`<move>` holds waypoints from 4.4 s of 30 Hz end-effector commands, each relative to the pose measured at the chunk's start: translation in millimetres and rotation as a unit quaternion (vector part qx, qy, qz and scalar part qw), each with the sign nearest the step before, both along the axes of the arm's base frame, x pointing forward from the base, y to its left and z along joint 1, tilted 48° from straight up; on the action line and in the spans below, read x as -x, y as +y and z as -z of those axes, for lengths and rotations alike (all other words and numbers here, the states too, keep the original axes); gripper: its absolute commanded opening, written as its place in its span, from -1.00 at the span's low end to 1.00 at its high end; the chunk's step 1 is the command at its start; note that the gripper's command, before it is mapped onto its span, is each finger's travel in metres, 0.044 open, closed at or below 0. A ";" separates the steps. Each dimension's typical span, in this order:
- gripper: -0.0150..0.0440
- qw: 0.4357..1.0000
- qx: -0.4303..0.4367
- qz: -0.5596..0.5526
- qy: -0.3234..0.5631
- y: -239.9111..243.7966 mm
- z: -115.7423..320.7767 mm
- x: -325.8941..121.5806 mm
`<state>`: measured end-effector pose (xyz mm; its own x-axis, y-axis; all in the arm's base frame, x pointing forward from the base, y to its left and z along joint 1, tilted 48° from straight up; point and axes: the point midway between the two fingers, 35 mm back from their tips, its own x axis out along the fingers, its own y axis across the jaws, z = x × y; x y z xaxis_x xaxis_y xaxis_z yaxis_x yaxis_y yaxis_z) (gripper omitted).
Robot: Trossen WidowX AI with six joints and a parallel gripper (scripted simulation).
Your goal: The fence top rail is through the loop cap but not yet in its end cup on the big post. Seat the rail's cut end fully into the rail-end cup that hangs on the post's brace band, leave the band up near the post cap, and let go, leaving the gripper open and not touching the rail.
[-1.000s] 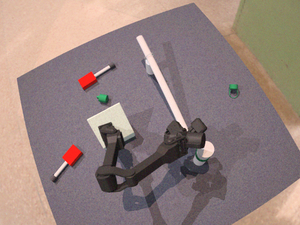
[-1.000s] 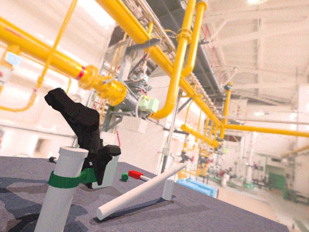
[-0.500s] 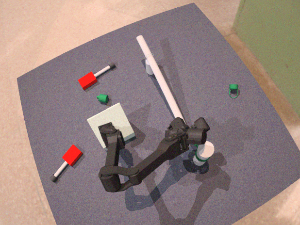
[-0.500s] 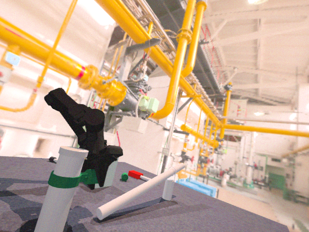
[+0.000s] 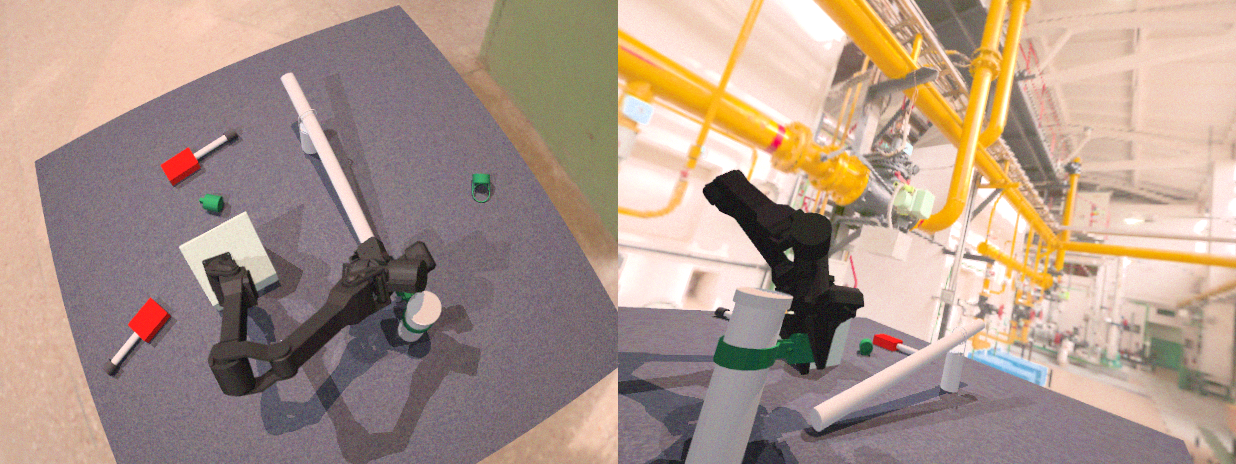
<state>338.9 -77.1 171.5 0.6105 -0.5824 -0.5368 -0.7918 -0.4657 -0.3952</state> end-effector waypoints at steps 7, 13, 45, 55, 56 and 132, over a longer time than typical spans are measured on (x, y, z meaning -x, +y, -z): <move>-0.49 1.000 0.000 -0.009 0.009 0.1 0.2 1.8; -0.49 1.000 -0.001 -0.006 0.004 -0.1 -0.5 1.2; 1.00 1.000 -0.004 -0.004 0.006 47.5 3.4 6.0; 1.00 0.990 -0.102 0.077 -0.064 78.1 13.4 7.3; 1.00 0.985 -0.122 0.097 -0.081 84.0 15.4 7.9; 1.00 0.006 -0.386 0.626 -0.677 142.4 96.1 4.9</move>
<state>333.6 68.5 79.6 0.1705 -0.7300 -0.6618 0.9789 0.2022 0.0291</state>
